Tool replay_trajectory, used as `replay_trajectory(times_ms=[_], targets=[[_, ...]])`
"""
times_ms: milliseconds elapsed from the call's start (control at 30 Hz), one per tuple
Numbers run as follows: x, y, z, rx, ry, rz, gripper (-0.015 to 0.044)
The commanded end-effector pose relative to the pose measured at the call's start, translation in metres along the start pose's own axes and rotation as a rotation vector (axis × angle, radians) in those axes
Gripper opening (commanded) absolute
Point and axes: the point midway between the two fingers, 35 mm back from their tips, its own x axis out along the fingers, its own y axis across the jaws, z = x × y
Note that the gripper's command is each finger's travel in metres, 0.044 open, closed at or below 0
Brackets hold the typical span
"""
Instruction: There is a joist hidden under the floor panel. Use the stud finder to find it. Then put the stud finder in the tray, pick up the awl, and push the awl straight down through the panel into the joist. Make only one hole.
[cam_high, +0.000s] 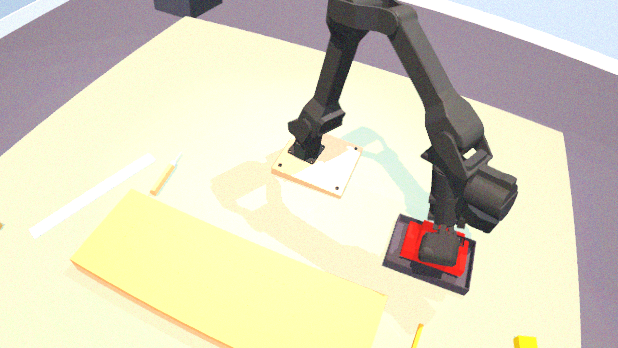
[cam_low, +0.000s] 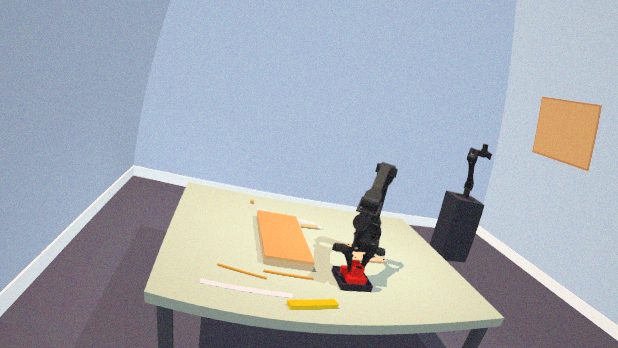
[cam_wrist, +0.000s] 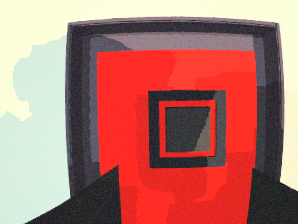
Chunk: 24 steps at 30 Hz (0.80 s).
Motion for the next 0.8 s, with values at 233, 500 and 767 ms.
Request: replay_trajectory(times_ms=[233,500,767], targets=[[0.0137,-0.0001,-0.0048,0.006,0.005,-0.001,0.0000],[0.0121,0.0005,-0.0045,0.001,0.004,0.002,0.0105],[0.0121,0.0005,-0.0045,0.001,0.004,0.002,0.0315]])
